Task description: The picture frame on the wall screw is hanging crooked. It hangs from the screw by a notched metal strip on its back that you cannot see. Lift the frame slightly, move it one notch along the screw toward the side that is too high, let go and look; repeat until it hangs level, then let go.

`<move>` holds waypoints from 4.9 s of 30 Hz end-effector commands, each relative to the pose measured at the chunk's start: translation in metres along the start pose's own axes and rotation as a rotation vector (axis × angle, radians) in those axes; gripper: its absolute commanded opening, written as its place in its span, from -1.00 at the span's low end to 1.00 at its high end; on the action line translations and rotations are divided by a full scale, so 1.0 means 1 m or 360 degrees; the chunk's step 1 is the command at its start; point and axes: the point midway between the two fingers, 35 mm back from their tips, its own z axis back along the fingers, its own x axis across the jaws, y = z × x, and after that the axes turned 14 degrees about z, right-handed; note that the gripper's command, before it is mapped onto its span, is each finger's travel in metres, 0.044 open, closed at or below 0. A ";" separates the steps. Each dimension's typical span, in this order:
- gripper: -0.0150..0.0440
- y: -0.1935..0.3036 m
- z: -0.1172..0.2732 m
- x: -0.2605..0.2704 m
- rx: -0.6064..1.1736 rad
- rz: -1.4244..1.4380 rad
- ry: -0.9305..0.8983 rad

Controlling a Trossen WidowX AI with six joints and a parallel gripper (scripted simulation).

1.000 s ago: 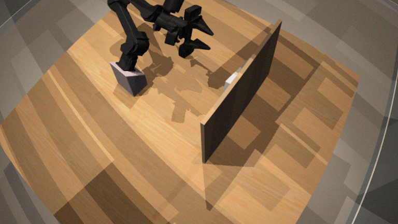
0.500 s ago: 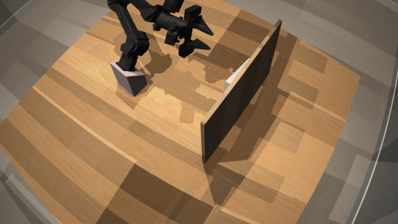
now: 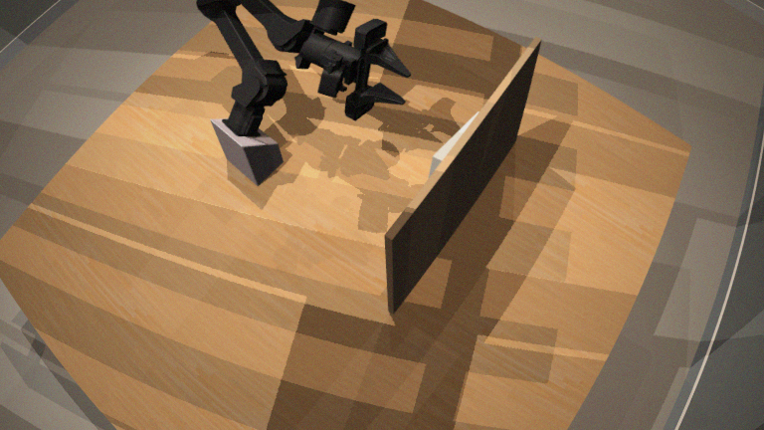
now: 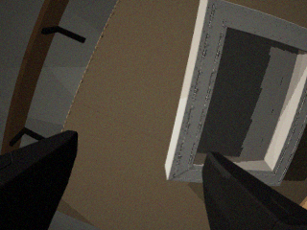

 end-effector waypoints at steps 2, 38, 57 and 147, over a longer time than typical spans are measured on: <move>0.39 0.010 0.003 -0.034 -0.0006 -0.0001 0.0022; 0.39 0.016 -0.055 -0.033 -0.0005 -0.0002 0.0018; 0.39 0.014 -0.078 -0.039 -0.0005 -0.0001 0.0016; -0.49 0.012 -0.114 -0.035 -0.0004 -0.0001 0.0013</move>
